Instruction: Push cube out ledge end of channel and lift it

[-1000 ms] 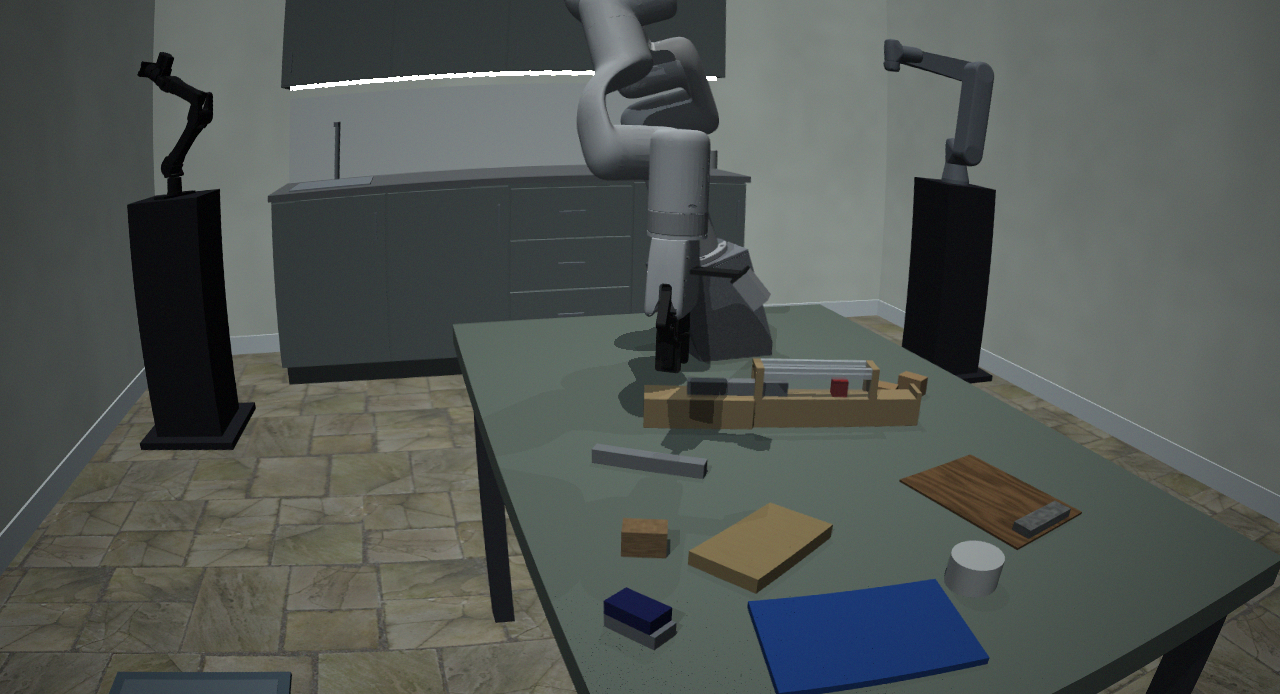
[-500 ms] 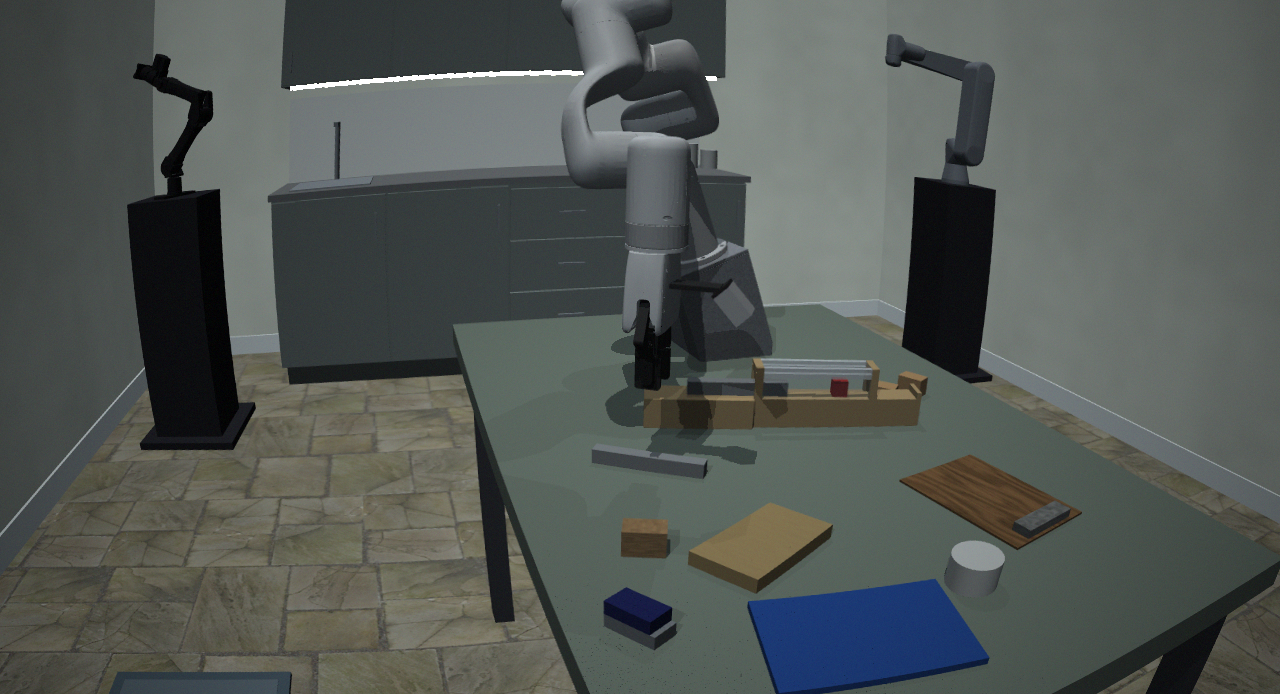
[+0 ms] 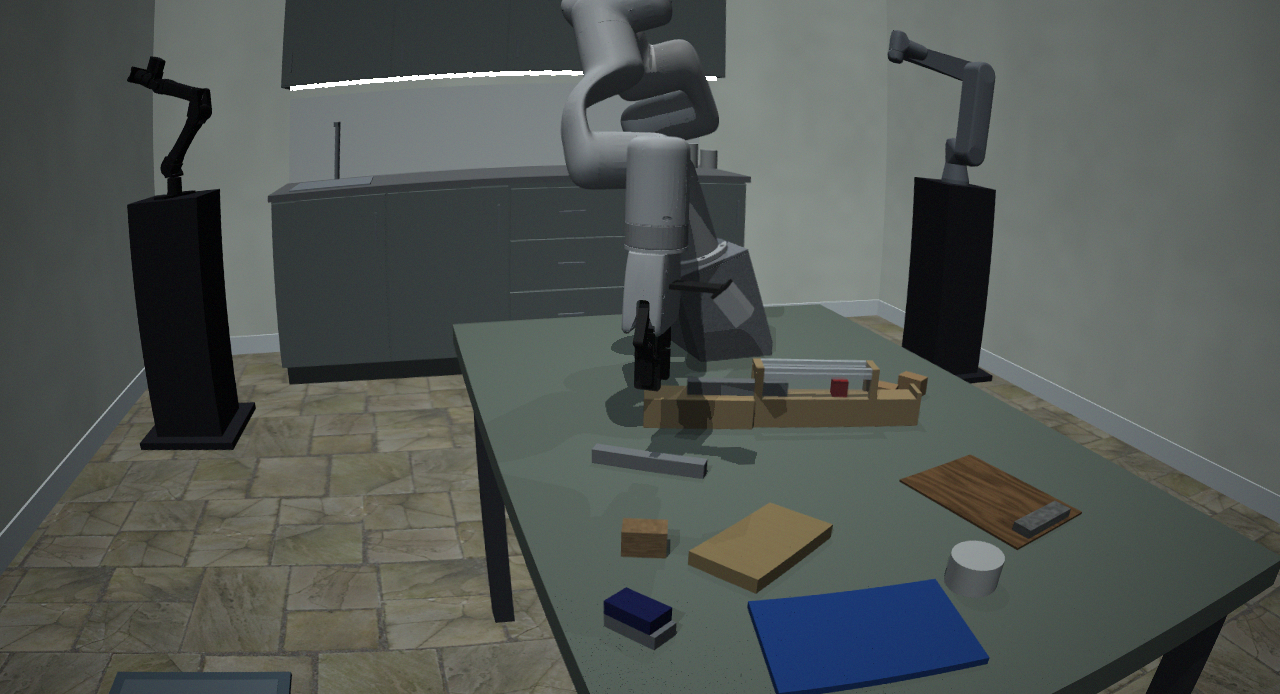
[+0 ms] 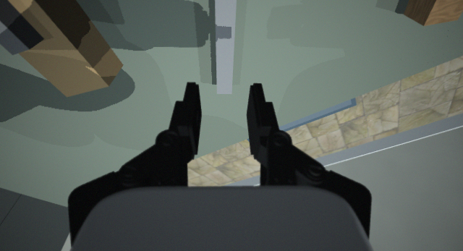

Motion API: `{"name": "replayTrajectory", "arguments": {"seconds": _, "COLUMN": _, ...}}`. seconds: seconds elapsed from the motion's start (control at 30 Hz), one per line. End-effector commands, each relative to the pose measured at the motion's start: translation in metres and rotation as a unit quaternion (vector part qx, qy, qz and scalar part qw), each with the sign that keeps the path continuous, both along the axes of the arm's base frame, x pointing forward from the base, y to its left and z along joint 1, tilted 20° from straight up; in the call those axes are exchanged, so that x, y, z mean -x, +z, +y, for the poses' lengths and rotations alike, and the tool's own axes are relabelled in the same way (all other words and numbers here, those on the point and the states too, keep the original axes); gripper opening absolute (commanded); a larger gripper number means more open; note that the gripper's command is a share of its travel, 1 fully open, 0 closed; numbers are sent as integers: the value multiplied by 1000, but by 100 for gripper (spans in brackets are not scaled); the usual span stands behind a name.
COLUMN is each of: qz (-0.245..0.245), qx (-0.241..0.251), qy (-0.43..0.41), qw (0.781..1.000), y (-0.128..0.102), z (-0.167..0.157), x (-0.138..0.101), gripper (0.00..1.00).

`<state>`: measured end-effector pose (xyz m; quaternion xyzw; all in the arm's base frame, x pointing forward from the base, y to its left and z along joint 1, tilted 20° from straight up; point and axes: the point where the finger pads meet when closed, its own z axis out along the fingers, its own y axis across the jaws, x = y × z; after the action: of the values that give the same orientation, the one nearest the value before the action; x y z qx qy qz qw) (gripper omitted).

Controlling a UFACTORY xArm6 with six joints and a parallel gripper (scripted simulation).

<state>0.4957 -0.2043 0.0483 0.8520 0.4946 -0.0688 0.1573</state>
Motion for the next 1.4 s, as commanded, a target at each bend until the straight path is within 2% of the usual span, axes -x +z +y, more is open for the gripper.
{"name": "replayTrajectory", "arguments": {"seconds": 0.0, "qz": -2, "qx": 0, "qy": 0, "qw": 1000, "y": 0, "z": -1, "x": -1, "gripper": 38}}
{"name": "replayTrajectory", "arguments": {"seconds": 0.13, "qz": -2, "qx": 0, "qy": 0, "qw": 1000, "y": -13, "z": -5, "x": -2, "gripper": 38}}
{"name": "replayTrajectory", "arguments": {"seconds": 0.5, "qz": -2, "qx": 0, "qy": 0, "qw": 1000, "y": -77, "z": -28, "x": -5, "gripper": 38}}
{"name": "replayTrajectory", "arguments": {"seconds": 0.87, "qz": -2, "qx": 0, "qy": 0, "qw": 1000, "y": -85, "z": -31, "x": -5, "gripper": 38}}
{"name": "replayTrajectory", "arguments": {"seconds": 1.37, "qz": -2, "qx": 0, "qy": 0, "qw": 1000, "y": -106, "z": -39, "x": -6, "gripper": 38}}
